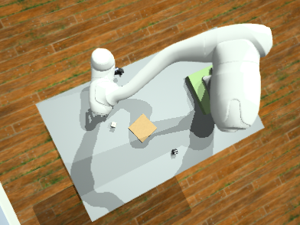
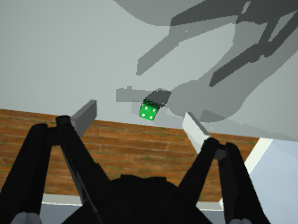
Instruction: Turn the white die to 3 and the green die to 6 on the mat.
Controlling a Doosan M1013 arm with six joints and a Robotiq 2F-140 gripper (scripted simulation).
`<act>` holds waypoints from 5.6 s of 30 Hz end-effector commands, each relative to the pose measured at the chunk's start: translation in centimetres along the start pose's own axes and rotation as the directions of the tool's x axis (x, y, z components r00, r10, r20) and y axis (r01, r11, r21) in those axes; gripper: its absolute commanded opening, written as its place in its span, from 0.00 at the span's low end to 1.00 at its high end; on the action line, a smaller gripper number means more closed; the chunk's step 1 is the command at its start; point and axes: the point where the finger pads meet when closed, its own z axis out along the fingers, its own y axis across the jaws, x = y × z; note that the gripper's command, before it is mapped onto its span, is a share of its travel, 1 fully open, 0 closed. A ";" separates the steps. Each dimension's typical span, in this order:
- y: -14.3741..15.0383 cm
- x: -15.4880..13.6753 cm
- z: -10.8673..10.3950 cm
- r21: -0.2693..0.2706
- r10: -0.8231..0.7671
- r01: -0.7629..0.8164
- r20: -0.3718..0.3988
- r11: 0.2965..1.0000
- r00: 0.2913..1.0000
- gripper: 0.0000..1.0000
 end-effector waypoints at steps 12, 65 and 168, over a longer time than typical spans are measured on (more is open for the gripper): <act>1.2 4.0 0.0 0.000 0.000 0.000 0.000 1.000 1.000 1.00; 8.3 28.3 0.0 0.000 0.000 0.000 0.000 1.000 1.000 1.00; -16.2 57.4 0.0 0.000 0.000 0.000 0.000 1.000 1.000 1.00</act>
